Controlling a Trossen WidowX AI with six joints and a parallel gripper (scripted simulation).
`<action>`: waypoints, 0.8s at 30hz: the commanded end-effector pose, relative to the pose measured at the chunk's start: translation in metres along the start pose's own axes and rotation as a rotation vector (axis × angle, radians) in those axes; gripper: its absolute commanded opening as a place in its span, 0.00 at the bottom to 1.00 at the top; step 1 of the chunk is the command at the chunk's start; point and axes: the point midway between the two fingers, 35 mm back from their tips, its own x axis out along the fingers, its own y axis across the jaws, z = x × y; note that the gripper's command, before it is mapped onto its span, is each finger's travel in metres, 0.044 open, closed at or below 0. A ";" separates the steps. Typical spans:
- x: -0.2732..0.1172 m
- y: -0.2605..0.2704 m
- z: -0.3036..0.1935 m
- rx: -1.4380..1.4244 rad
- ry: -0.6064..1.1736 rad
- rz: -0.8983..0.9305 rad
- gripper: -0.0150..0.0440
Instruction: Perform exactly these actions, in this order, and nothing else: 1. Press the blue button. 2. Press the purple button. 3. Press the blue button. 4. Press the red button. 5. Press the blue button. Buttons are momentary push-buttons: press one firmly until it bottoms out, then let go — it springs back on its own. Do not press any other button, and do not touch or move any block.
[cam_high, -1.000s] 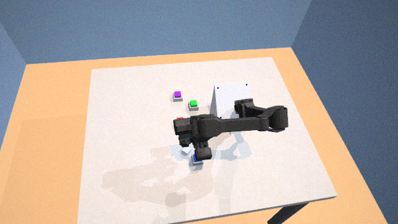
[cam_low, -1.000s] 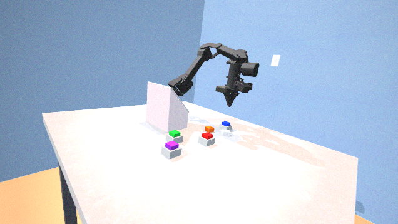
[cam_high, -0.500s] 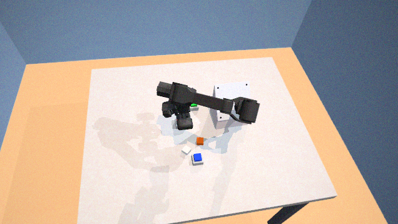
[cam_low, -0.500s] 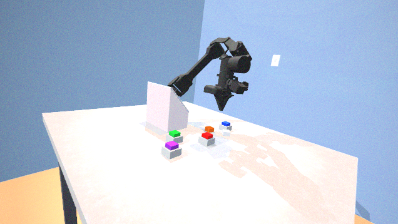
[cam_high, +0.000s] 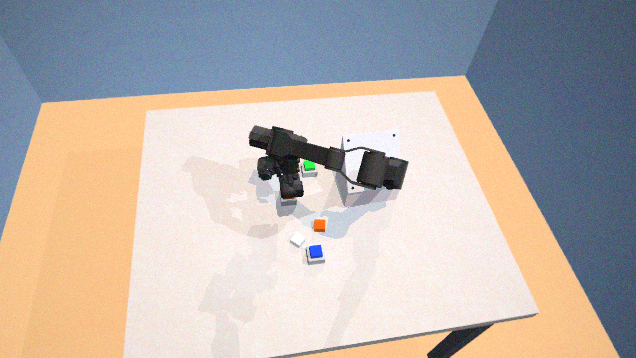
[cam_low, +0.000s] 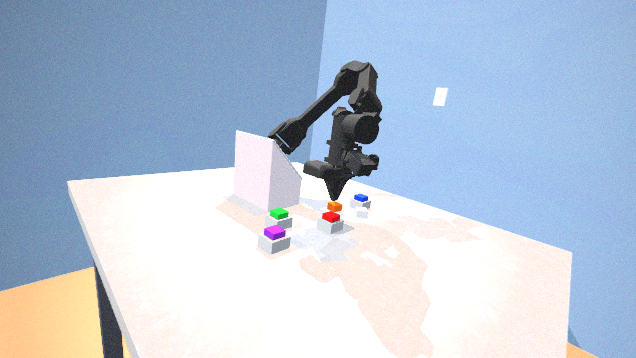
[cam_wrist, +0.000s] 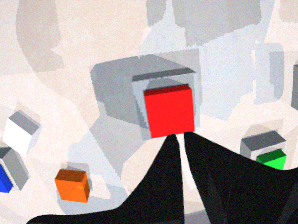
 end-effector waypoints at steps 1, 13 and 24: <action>0.012 -0.001 -0.002 0.007 0.000 0.006 0.29; 0.029 -0.001 -0.001 0.007 0.000 0.006 0.29; 0.046 -0.001 -0.002 0.007 0.000 0.008 0.29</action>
